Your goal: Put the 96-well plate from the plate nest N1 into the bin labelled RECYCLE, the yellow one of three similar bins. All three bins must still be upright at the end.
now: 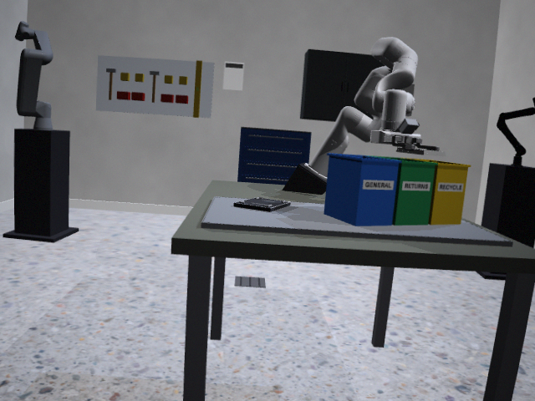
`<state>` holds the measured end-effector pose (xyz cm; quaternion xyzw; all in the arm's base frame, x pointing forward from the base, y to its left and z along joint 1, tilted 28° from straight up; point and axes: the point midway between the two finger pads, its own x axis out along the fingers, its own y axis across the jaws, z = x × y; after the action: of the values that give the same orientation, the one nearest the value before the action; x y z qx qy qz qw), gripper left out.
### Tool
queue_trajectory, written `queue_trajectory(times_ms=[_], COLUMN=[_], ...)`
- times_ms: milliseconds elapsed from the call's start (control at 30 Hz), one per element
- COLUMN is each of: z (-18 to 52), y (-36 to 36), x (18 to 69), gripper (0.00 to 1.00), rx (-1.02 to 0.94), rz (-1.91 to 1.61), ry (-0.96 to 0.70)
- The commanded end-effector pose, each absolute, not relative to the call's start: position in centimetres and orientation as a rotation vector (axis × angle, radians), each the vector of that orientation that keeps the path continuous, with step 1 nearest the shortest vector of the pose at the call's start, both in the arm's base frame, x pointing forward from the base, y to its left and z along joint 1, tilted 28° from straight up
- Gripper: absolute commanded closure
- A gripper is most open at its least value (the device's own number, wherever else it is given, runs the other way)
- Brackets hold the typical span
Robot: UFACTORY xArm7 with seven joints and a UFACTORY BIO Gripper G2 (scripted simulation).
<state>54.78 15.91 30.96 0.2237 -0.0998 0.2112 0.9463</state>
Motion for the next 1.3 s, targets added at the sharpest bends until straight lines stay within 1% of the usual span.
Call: queue_trajectory(times_ms=[0,367,1267], z=[31.9,33.2,33.1], y=[17.3,19.8,19.7], x=[54.9,54.8,54.8], gripper=[1.00,1.00,1.00], rx=[0.454,0.454,0.454], rz=[0.429,0.429,0.429], ry=[-0.207,-0.207,-0.207])
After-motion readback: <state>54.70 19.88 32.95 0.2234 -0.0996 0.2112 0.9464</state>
